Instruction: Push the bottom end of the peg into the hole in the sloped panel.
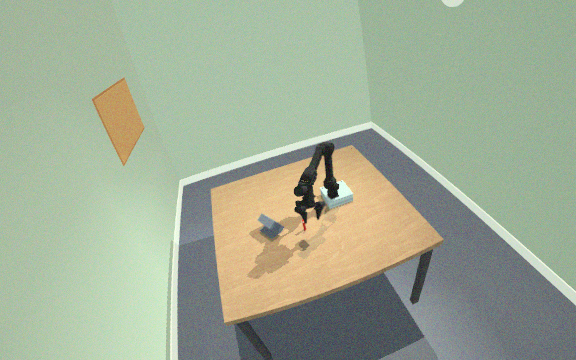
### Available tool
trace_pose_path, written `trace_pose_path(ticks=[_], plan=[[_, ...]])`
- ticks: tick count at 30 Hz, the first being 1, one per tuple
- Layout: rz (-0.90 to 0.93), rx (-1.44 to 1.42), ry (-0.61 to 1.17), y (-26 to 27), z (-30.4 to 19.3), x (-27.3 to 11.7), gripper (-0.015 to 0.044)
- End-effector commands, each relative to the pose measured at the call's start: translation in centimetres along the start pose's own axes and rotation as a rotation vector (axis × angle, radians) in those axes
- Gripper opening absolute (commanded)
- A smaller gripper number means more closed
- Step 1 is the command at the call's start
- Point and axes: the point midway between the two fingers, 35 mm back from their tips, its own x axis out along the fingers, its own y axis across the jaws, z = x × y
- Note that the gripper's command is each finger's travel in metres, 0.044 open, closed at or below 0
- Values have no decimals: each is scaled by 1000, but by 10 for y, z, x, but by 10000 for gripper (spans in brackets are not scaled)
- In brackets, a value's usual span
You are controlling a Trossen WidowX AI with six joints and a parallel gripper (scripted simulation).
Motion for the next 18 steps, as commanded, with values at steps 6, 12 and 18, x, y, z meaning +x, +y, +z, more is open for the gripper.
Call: trace_pose_path(ticks=[6,12,18], plan=[[-140,84,-203,-10,55,5,440],[-252,137,-328,-22,89,3,440],[-360,179,-429,-32,118,-2,440]])
